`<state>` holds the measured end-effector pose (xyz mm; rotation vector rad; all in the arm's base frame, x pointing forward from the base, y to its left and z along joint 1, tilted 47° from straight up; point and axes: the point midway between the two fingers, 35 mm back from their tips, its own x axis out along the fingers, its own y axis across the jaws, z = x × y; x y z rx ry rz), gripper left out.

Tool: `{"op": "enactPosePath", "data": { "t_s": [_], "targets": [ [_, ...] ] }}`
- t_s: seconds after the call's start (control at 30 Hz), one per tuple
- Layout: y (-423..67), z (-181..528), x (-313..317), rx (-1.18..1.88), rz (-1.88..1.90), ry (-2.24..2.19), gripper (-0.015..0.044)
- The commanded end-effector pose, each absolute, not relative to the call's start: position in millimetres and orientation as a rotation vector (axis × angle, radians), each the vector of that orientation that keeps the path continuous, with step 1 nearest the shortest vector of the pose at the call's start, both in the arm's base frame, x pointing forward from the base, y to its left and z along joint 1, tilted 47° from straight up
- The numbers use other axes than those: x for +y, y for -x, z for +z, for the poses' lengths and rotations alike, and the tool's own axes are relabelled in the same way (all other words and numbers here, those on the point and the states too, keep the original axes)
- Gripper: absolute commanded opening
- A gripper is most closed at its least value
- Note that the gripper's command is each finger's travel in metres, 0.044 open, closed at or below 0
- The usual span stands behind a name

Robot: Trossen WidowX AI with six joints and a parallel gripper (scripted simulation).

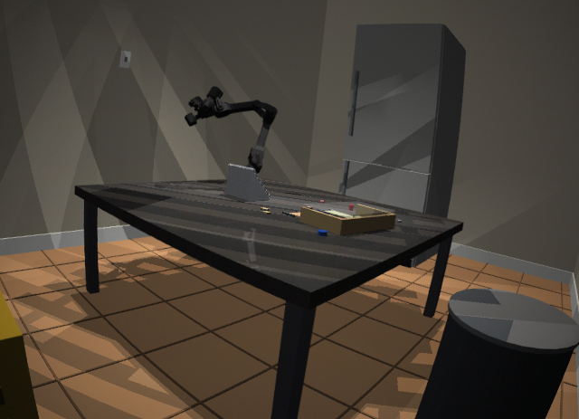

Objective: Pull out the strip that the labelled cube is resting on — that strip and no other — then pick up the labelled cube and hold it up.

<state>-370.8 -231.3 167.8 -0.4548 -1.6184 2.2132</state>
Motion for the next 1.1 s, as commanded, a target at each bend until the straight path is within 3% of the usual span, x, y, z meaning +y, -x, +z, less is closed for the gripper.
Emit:
{"op": "enactPosePath", "data": {
  "t_s": [0.0, 0.2, 0.43, 0.77, 1.07],
  "targets": [
    [370.0, 167.6, -233.4, -1.622, 2.223, 0.449, 0.0400],
    [335.0, 158.9, -300.1, -1.725, 2.547, 0.269, 0.0400],
    [260.6, 144.7, -379.1, -1.834, 2.987, 0.062, 0.0400],
    [108.0, 123.0, -448.3, -1.981, 3.621, -0.117, 0.0400],
    [-49.2, 106.1, -445.0, -2.210, 4.140, -0.009, 0.0400]
  ]
}}
